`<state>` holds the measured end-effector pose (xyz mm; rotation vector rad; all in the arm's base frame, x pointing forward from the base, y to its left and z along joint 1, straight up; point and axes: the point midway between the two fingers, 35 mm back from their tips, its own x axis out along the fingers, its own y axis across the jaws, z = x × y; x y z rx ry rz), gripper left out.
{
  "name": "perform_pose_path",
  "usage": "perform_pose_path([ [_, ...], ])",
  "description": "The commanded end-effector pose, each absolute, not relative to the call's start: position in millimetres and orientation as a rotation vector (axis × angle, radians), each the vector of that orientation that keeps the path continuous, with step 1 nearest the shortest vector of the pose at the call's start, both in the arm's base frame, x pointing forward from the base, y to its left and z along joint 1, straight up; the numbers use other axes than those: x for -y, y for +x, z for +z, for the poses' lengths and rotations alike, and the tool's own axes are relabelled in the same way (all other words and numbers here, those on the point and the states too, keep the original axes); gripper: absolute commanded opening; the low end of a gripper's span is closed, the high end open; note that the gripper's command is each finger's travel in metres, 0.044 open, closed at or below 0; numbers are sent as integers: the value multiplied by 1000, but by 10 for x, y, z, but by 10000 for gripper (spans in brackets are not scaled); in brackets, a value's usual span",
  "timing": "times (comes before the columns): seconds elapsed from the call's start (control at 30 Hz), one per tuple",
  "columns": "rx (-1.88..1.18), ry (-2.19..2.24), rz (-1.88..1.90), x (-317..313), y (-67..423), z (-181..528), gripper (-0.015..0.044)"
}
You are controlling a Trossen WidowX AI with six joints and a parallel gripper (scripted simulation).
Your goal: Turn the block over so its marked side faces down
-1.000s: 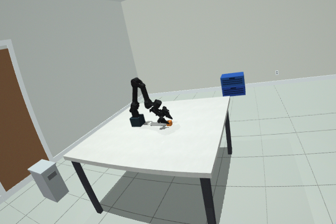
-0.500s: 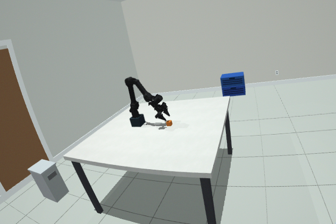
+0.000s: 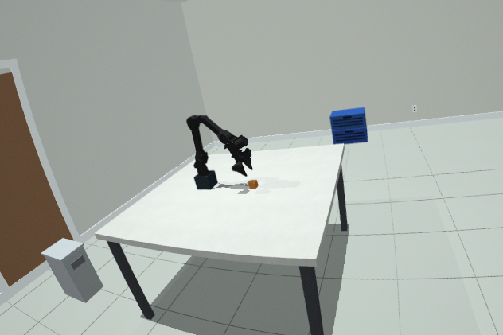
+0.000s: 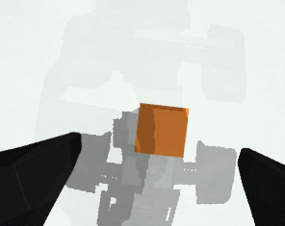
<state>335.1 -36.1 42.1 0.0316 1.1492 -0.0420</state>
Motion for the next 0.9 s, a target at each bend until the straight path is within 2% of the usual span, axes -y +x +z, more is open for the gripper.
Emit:
perform_pose_path([
  [0.0, -1309, 31, -43, 376, 3465, 469, 440],
  [0.23, -1529, 33, -41, 379, 3572, 578, 440],
  [0.57, -1535, 33, -41, 379, 3574, 582, 440],
  [0.7, -1535, 33, -41, 381, 3586, 259, 440],
  [0.87, -1535, 33, -41, 381, 3585, 231, 440],
])
